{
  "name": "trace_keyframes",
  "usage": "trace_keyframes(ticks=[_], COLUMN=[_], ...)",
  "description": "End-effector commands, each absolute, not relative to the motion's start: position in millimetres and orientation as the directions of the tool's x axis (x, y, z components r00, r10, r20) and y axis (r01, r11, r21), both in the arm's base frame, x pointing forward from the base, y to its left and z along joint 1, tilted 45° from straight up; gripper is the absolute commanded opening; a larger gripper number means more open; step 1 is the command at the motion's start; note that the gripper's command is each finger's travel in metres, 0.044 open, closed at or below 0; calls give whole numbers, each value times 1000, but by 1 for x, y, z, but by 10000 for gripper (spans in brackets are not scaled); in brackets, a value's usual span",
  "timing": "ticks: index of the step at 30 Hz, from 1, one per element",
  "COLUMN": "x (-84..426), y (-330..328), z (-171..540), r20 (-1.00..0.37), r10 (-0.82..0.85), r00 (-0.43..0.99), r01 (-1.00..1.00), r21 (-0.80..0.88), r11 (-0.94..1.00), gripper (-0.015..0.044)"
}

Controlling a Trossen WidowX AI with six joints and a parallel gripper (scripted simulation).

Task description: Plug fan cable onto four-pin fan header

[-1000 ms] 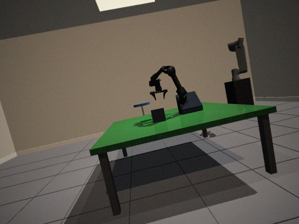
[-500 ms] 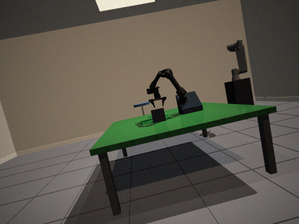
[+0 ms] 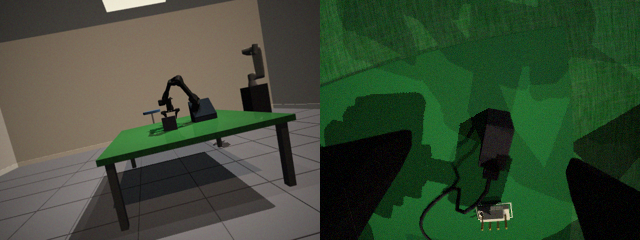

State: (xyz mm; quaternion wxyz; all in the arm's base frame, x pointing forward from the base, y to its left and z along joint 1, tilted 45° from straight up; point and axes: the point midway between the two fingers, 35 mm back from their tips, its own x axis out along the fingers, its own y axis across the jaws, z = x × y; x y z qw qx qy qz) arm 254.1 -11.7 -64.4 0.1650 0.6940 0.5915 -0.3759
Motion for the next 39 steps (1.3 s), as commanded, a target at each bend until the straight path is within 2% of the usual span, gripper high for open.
trace_keyframes(ticks=[1, 33, 39], x=[252, 251, 253], y=[-5, 24, 22], z=[-70, -98, -97], r20=[-712, -710, -713], r10=[702, 705, 701], r00=[11, 11, 13], r01=[941, 941, 944], r21=[-229, -230, -221], r11=[-248, -247, -243], gripper=[440, 440, 282])
